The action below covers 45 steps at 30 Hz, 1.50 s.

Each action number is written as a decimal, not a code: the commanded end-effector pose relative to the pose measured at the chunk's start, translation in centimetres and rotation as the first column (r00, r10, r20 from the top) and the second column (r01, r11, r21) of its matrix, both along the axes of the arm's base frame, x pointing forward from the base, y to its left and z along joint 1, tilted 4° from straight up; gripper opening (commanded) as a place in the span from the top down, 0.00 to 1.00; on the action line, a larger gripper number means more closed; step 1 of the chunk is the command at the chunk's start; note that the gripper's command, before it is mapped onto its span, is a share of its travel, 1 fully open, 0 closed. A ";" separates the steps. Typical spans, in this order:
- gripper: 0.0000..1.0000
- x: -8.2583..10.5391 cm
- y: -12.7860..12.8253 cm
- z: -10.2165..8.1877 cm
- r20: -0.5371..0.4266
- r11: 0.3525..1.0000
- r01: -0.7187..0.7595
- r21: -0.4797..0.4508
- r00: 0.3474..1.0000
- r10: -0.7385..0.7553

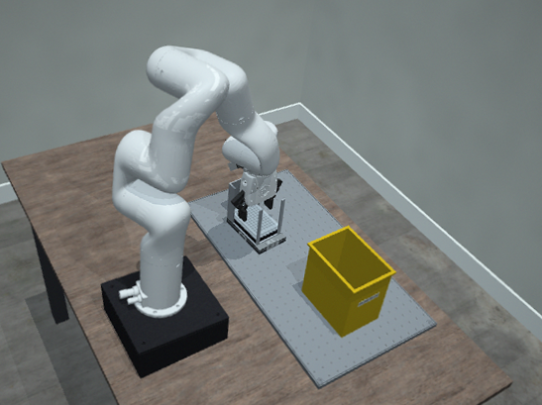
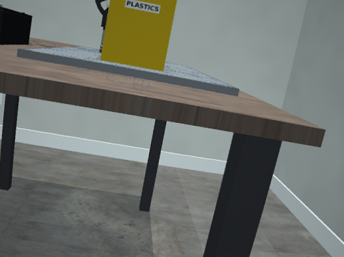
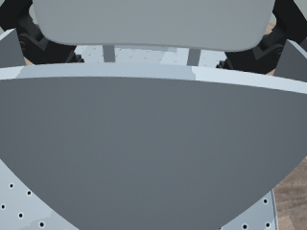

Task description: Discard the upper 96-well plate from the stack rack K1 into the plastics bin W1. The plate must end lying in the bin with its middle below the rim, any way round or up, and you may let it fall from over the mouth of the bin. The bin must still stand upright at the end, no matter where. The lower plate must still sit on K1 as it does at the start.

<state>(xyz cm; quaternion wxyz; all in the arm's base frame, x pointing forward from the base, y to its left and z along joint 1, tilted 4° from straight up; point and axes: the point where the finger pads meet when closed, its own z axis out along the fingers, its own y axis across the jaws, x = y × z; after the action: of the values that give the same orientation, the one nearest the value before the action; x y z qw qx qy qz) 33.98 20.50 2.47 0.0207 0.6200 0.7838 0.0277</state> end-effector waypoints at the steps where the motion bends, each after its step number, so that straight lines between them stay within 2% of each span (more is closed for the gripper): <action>1: 0.00 0.1 0.1 -0.4 0.002 1.000 0.000 0.001 1.000 0.000; 13: 0.00 0.1 0.1 -0.4 0.002 1.000 0.000 0.001 1.000 0.000; 45: 0.00 0.2 0.1 -2.3 0.002 1.000 0.000 0.001 1.000 0.000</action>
<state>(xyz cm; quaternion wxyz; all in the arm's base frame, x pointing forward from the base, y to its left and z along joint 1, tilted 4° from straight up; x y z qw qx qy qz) 34.09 20.51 0.13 0.0205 0.6201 0.7838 0.0271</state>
